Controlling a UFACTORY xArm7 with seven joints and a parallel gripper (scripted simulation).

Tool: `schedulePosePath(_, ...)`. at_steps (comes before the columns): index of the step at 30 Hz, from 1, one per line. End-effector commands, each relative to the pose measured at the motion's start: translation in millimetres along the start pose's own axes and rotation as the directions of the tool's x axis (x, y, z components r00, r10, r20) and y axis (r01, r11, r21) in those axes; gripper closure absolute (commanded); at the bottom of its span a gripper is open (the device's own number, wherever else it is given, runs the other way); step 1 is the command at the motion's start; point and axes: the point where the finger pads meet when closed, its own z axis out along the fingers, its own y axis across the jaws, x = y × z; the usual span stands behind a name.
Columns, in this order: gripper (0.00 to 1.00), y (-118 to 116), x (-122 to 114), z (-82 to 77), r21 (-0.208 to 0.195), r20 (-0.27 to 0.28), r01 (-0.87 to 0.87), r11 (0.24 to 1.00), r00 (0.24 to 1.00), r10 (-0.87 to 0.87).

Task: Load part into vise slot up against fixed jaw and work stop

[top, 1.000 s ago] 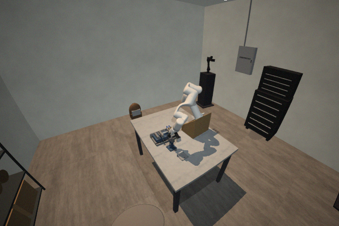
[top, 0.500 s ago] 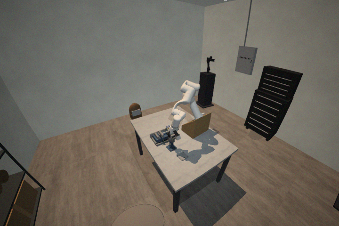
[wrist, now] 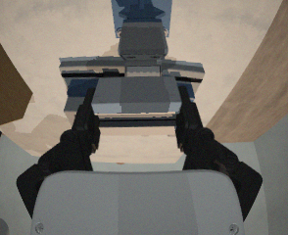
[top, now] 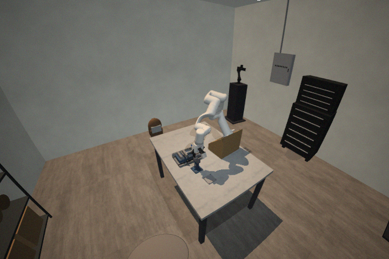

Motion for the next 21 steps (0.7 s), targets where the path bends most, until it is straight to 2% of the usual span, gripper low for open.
schedulePosePath(1, 1.0, 1.3, 0.3, -1.9, -0.004, -0.036, 0.0, 1.0, 0.999, 0.0)
schedulePosePath(7, 1.0, 1.3, -0.3, -1.8, -0.004, -0.084, 0.0, 1.0, 0.996, 0.0)
schedulePosePath(21, 1.0, 1.3, -1.0, -1.7, -0.004, -0.148, 0.0, 1.0, 0.989, -0.001)
